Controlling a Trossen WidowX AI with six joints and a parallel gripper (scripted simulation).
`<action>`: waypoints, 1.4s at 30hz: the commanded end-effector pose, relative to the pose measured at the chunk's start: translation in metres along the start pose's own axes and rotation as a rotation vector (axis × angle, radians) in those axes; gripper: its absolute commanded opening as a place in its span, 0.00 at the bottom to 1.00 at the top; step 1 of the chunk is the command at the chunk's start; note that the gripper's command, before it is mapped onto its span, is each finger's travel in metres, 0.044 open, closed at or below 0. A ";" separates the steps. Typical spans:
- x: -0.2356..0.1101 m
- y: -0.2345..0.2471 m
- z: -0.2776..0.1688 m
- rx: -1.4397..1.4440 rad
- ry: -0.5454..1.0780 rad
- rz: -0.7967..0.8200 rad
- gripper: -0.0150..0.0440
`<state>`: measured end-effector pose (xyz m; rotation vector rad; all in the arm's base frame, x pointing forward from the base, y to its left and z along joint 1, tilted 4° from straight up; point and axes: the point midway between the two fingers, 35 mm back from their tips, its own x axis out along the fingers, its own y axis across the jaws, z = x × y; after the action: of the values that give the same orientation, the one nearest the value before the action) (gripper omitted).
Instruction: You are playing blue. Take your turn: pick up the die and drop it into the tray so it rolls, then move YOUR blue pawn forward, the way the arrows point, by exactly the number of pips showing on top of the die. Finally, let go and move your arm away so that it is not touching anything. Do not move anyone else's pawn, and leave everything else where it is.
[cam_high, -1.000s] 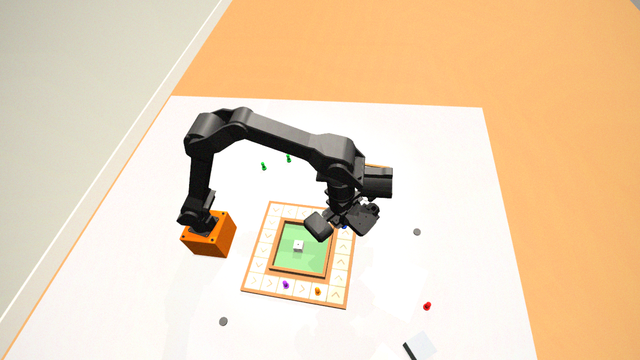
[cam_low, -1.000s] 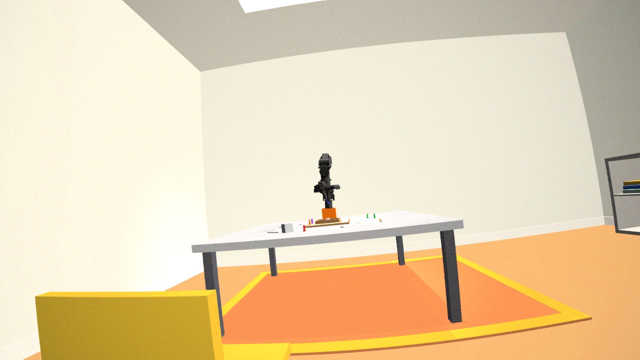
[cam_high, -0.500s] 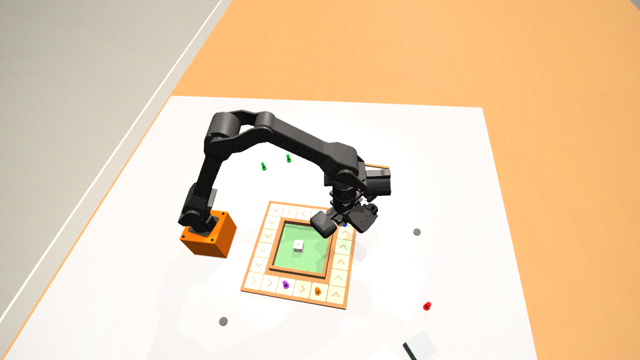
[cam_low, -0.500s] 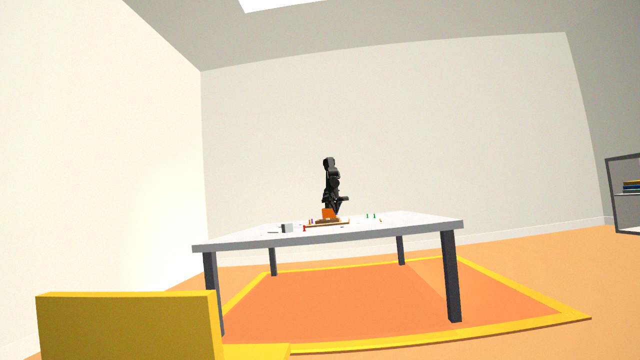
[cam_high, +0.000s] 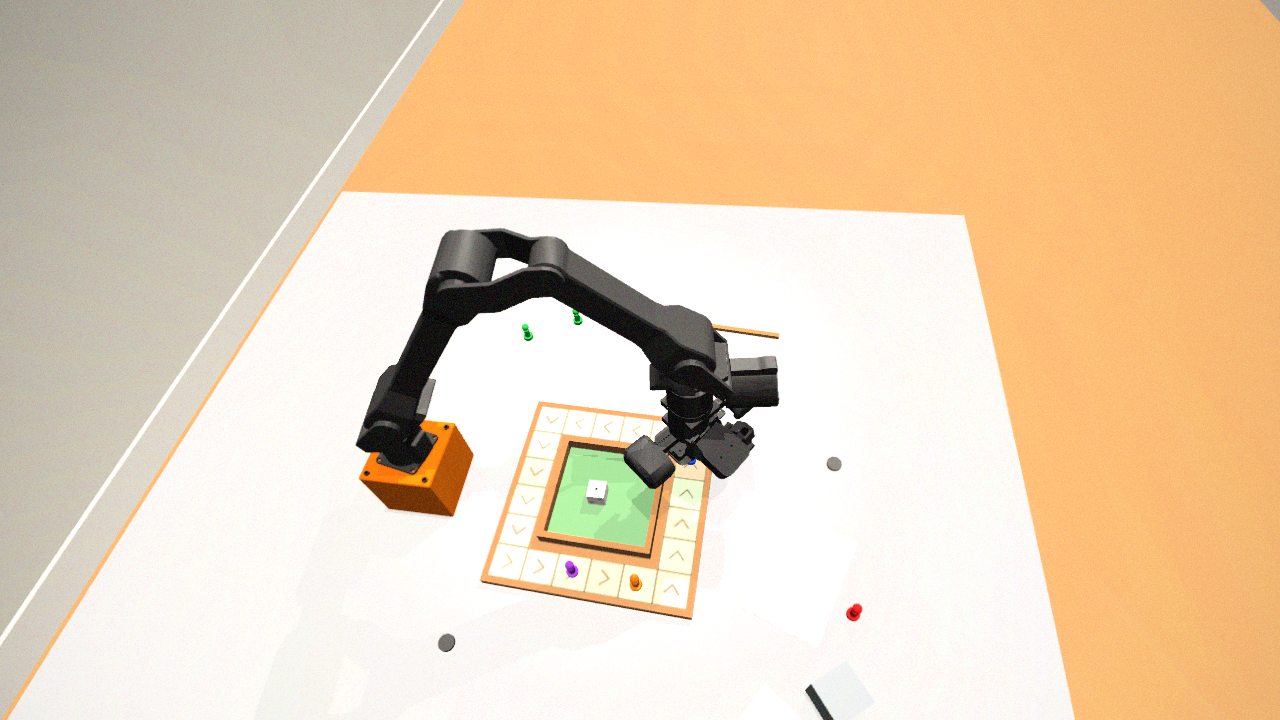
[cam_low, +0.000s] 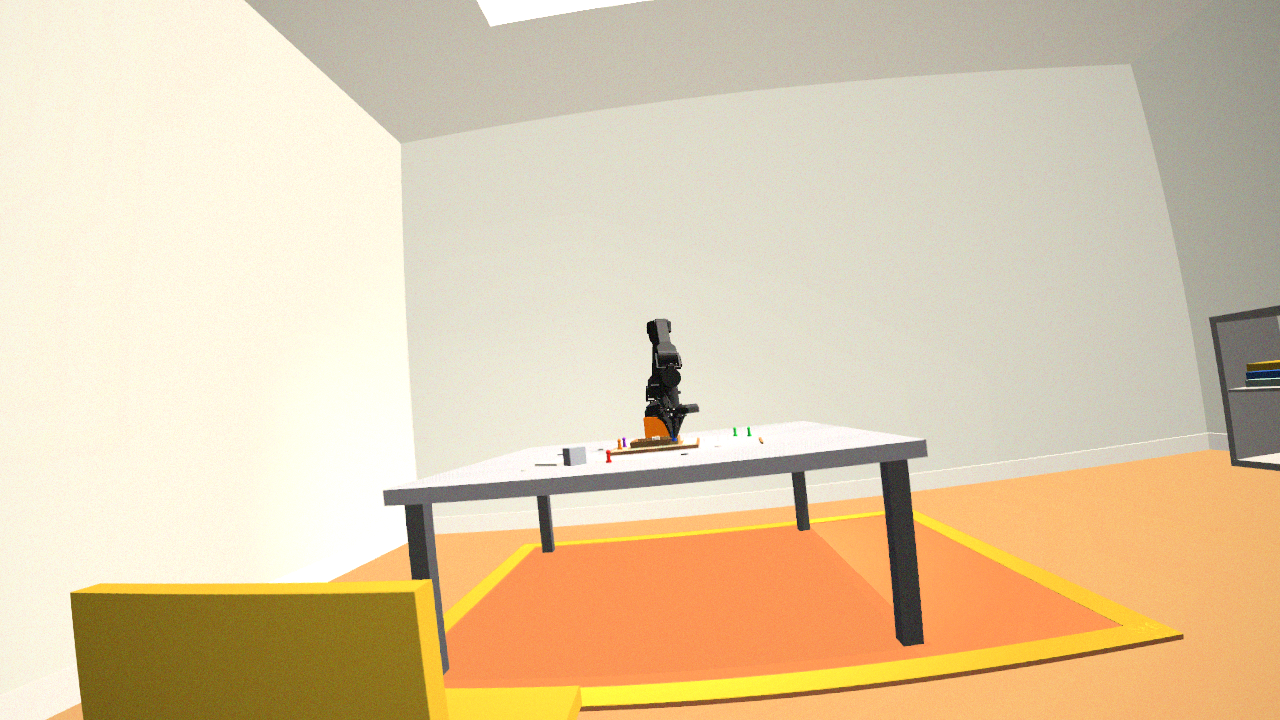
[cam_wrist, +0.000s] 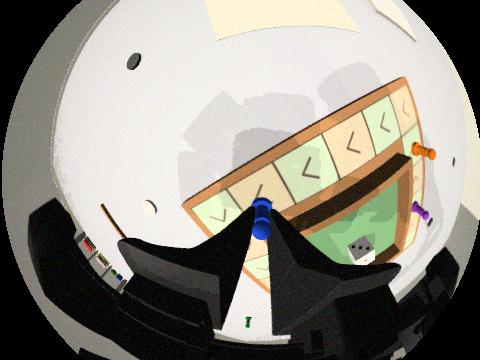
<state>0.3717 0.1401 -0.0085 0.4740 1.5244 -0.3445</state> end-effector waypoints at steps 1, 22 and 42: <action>0.004 0.000 0.000 0.004 -0.002 -0.002 0.25; 0.010 0.002 0.001 0.000 -0.006 0.007 0.70; -0.103 -0.095 -0.053 -0.355 0.003 -0.011 1.00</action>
<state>0.3126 0.0961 0.0748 0.2874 1.5389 -0.1648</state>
